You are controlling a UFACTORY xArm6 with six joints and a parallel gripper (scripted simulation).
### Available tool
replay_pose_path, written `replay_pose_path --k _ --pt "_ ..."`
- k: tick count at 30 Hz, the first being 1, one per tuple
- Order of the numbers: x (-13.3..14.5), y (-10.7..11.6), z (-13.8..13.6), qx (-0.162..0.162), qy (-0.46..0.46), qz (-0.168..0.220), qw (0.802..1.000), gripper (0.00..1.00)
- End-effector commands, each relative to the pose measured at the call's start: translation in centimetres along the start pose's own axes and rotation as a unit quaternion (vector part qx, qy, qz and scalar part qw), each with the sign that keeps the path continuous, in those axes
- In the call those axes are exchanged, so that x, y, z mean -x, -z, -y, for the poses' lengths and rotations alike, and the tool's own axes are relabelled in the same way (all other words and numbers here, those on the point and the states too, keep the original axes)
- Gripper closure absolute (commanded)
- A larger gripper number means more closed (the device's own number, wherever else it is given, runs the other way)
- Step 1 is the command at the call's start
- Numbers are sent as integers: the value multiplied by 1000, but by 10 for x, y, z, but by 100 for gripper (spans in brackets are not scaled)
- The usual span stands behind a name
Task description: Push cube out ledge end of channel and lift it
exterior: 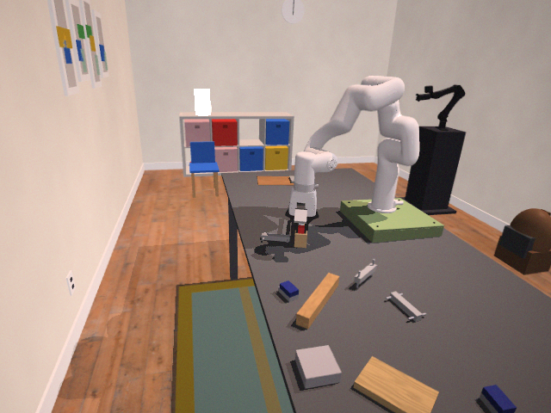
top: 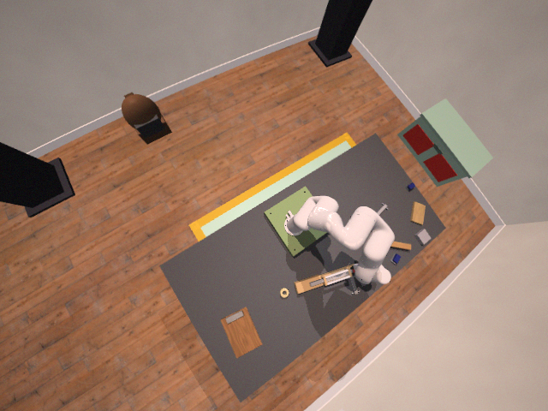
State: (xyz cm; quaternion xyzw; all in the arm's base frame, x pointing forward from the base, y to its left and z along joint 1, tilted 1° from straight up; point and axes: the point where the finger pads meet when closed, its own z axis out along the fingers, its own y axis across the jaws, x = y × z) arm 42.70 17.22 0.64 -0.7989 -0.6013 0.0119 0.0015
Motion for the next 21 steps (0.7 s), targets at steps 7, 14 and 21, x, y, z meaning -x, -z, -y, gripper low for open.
replay_pose_path --k 7,14,21 --pt "-1 1 -1 2 0 -1 1000 100" --pt "-1 14 -1 2 0 -1 1000 100" --pt "-1 60 -1 2 0 -1 1000 100"
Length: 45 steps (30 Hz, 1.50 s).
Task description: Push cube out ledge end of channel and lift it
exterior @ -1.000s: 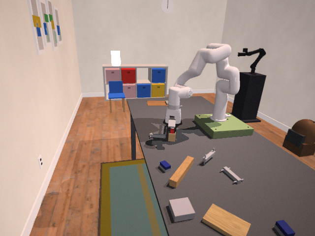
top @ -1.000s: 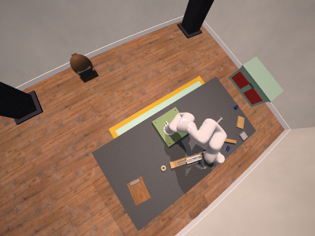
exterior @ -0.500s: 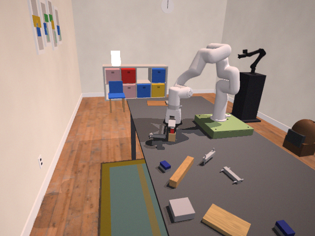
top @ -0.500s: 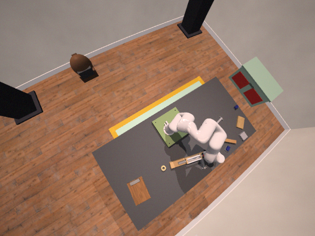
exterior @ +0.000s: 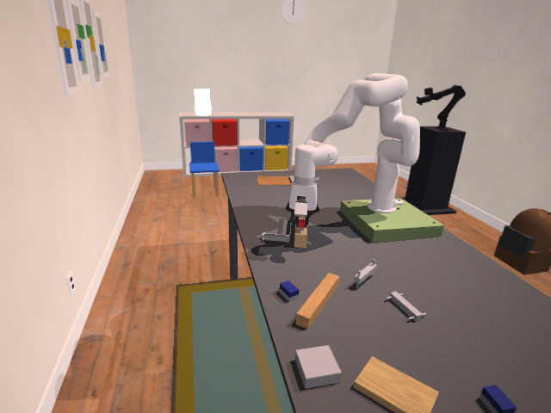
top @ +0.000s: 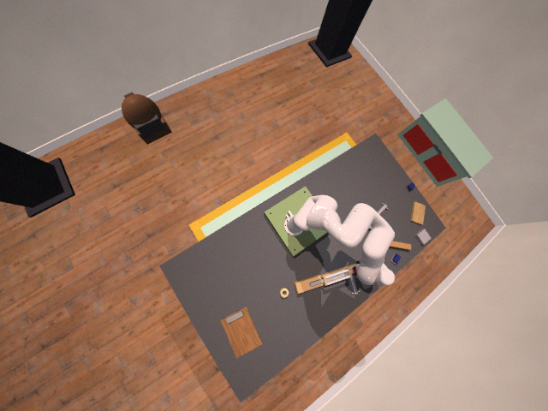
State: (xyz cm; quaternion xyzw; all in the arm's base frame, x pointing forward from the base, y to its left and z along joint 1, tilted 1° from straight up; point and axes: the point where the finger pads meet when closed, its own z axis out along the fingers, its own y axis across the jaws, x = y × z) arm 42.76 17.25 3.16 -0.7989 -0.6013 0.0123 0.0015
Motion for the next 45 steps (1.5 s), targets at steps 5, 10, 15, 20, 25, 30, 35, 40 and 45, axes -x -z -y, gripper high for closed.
replay_pose_path --k 5,10,15,20,25,30,35,40,45 --pt "-1 50 -1 2 0 -1 1000 100" --pt "-1 57 -1 2 0 -1 1000 100" --pt "-1 57 -1 2 0 -1 1000 100" --pt "-1 57 -1 2 0 -1 1000 100" --pt "-1 57 -1 2 0 -1 1000 100" --pt "-1 57 -1 2 0 -1 1000 100" --pt "-1 57 -1 2 0 -1 1000 100" --pt "-1 57 -1 2 0 -1 1000 100" --pt "-1 57 -1 2 0 -1 1000 100"
